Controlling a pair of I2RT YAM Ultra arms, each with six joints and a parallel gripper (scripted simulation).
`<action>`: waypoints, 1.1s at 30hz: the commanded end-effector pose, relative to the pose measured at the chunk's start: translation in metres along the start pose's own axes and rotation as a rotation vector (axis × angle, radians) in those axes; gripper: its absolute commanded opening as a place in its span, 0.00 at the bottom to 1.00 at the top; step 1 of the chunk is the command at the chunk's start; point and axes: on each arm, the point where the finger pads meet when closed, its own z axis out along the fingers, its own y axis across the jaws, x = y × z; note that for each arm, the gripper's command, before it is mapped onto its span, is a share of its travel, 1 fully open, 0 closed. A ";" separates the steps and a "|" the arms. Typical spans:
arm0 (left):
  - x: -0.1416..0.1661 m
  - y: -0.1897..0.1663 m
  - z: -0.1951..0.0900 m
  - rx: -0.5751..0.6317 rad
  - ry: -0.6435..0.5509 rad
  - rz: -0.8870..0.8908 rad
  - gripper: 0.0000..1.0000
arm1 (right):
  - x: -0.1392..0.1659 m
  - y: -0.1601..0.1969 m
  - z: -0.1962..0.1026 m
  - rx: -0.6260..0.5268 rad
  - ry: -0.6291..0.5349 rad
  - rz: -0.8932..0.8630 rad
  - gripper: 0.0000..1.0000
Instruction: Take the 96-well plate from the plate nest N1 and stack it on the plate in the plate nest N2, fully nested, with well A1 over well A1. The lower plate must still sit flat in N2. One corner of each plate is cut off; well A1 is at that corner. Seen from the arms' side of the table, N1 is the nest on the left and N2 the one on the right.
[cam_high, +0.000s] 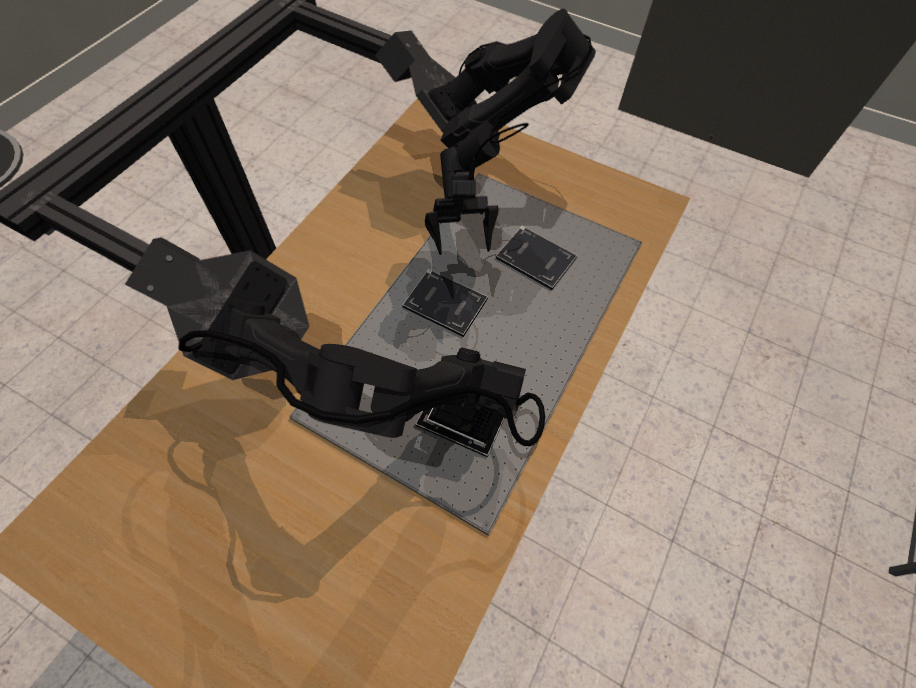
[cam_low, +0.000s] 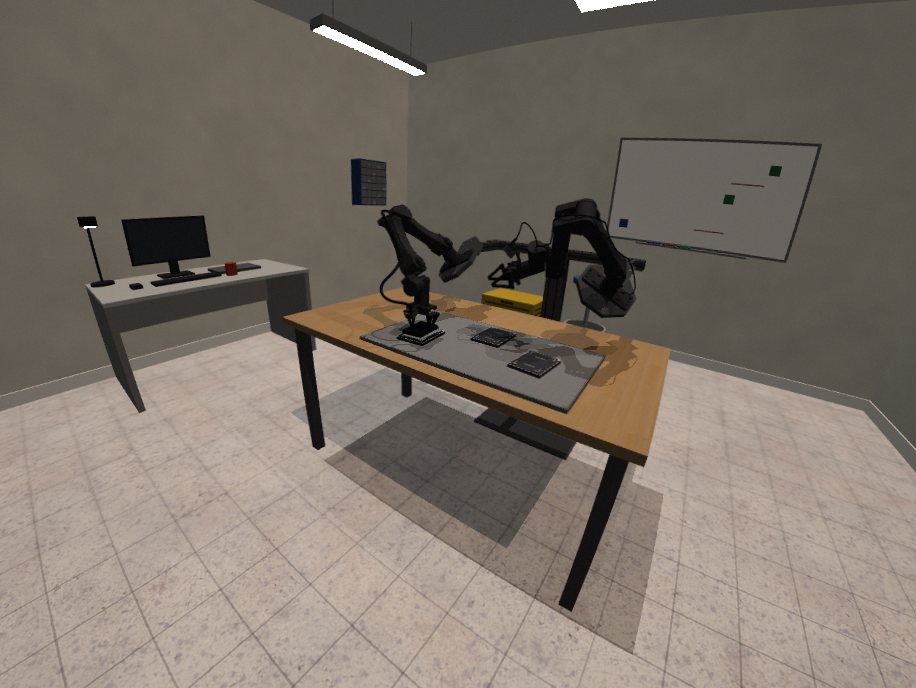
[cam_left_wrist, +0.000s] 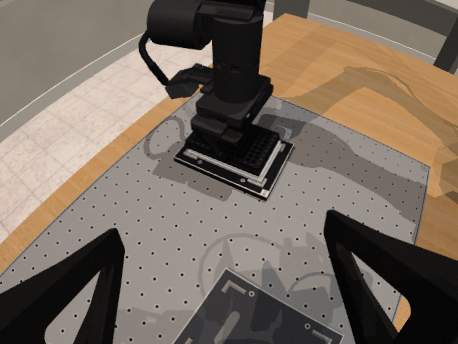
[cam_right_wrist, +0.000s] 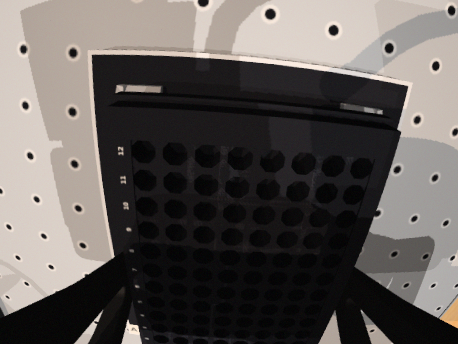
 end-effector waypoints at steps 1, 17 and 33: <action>0.004 -0.008 -0.004 0.029 -0.007 0.018 1.00 | -0.006 -0.001 -0.004 0.008 -0.008 0.006 0.80; 0.004 -0.008 -0.004 0.029 -0.007 0.018 1.00 | -0.004 -0.001 -0.021 0.005 -0.010 0.003 0.80; 0.004 -0.008 -0.004 0.029 -0.007 0.018 1.00 | -0.006 0.000 -0.026 0.002 -0.015 0.008 0.80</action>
